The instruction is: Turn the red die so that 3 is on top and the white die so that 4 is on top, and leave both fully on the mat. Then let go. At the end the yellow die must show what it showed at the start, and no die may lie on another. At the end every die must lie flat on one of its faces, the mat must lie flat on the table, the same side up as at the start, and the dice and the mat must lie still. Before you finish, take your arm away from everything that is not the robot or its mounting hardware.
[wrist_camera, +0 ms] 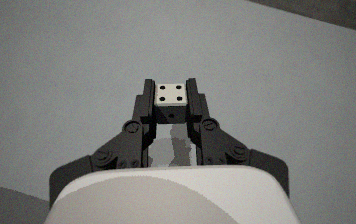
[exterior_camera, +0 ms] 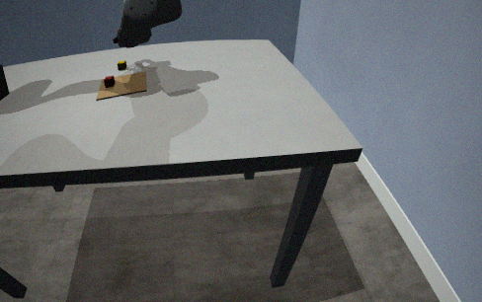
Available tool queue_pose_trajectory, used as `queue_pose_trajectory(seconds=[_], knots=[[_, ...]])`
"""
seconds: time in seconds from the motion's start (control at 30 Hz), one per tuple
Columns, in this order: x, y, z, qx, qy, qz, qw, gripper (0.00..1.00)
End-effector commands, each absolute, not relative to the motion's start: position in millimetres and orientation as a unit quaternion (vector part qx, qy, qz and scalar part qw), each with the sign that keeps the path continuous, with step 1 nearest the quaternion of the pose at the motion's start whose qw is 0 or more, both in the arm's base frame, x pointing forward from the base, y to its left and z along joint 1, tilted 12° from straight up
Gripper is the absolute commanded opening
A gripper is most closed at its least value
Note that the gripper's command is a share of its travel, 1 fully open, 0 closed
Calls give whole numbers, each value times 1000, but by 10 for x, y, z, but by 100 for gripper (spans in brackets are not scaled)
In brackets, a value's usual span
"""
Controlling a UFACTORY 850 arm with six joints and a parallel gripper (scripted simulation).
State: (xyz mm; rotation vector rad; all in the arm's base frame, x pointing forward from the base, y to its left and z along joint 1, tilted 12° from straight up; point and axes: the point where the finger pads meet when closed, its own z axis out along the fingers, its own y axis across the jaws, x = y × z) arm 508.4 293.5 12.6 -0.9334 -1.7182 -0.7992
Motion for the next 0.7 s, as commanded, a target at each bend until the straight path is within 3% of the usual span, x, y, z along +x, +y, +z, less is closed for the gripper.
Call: queue_pose_trajectory(seconds=[0.0, 0.67], knots=[[5096, 2973, -27, -384, -708, -330, 492, 21], [5096, 3029, -270, -384, -708, -330, 492, 21]])
